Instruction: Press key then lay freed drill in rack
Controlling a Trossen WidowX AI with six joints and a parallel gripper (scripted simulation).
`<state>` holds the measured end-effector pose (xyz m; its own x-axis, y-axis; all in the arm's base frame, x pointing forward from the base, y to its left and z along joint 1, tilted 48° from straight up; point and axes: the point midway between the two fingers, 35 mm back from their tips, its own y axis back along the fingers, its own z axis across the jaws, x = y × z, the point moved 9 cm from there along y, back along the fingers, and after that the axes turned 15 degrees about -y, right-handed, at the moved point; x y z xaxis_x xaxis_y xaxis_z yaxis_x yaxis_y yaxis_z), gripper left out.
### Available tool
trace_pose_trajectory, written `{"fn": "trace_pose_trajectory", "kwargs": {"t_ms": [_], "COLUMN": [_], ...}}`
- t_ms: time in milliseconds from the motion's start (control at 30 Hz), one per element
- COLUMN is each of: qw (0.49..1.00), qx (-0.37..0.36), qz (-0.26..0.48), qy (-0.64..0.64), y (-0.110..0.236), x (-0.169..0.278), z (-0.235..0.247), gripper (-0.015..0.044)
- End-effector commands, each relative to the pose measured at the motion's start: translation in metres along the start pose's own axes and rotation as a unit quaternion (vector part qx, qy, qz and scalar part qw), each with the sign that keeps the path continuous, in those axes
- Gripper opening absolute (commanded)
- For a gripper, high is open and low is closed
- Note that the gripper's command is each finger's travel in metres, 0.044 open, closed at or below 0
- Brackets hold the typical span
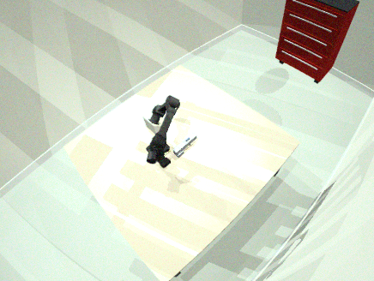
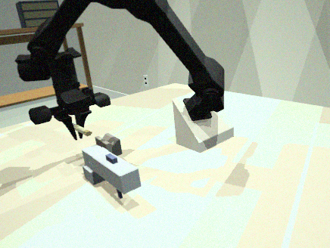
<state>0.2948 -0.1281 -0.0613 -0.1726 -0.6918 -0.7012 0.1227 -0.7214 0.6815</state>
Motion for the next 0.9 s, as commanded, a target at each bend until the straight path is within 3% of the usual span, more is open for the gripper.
{"fn": "trace_pose_trajectory", "kwargs": {"t_ms": [0,867], "qw": [1.0,1.0], "qx": [0.003,0.002], "qz": [0.003,0.003], "qy": [0.002,0.001], "y": [0.001,0.004], "x": [0.003,0.022], "z": [0.007,0.046], "gripper": [0.0,0.0]}}
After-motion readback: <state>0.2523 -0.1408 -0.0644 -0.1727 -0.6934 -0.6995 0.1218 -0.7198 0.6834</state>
